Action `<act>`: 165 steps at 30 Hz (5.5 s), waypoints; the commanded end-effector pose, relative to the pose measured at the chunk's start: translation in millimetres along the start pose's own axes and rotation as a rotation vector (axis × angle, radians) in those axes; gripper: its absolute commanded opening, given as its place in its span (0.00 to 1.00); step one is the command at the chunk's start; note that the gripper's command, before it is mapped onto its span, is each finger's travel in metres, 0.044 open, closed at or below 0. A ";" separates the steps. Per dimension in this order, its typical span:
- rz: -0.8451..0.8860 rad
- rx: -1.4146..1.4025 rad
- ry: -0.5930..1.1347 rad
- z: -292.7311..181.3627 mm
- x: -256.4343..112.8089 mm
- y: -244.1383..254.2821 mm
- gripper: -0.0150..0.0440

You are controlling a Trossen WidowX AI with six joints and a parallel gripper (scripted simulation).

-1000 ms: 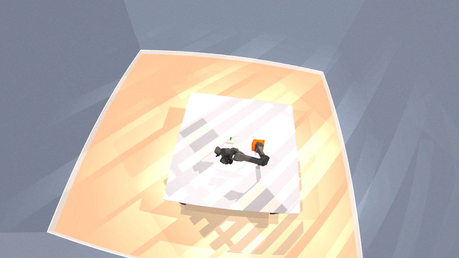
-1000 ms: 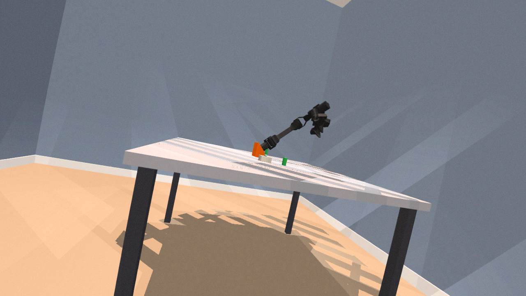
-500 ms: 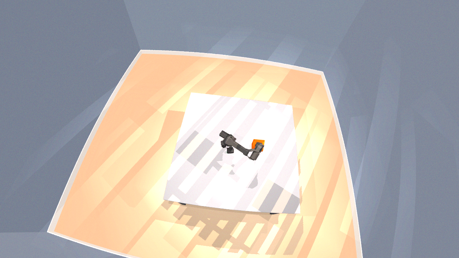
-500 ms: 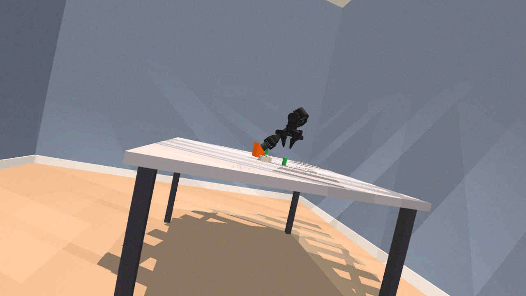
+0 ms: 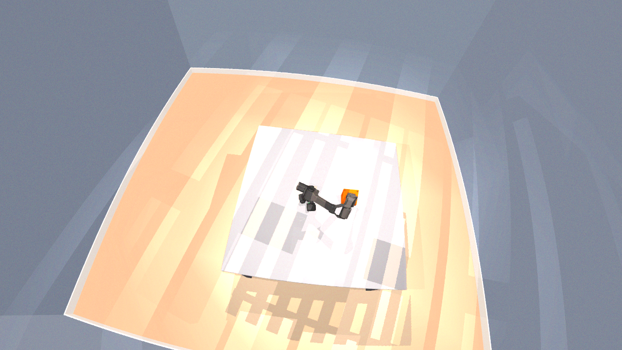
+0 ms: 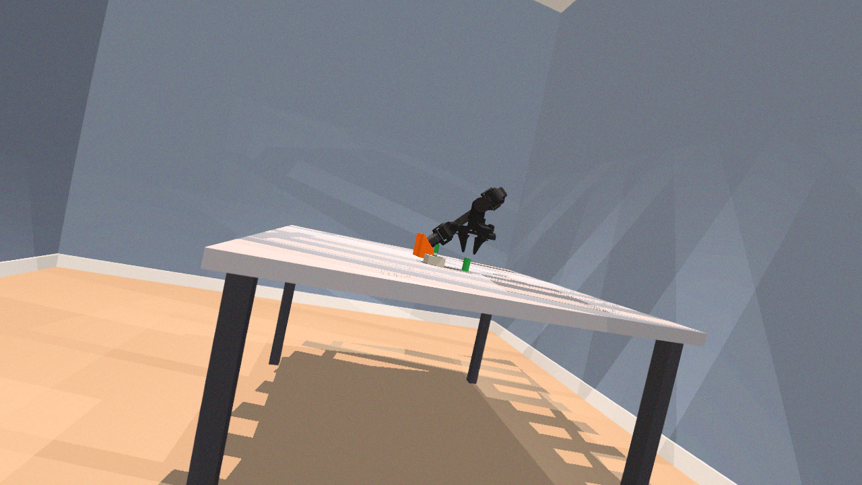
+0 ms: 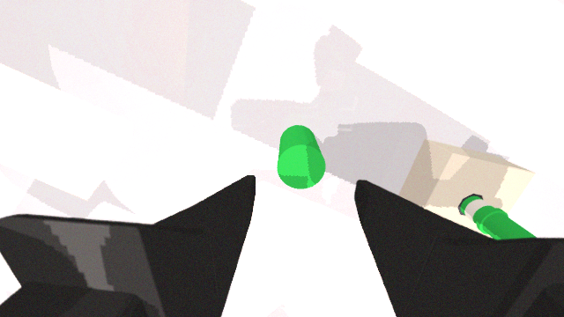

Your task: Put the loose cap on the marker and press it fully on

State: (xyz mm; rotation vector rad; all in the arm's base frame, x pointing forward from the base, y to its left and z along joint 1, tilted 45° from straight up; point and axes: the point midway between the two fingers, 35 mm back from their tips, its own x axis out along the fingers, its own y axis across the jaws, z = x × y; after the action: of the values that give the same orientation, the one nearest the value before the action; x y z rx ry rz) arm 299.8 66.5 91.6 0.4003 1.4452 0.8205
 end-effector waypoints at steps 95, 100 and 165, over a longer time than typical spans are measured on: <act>-0.016 0.009 0.002 -10.7 -33.5 -77.1 0.25; -0.014 0.008 0.003 -17.3 -41.0 -96.4 0.25; -0.005 0.001 0.004 -32.1 4.7 -127.8 0.43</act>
State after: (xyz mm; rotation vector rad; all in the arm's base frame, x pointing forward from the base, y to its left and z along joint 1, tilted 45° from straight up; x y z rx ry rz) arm 300.3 -23.8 -4.4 0.3959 1.4506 0.8171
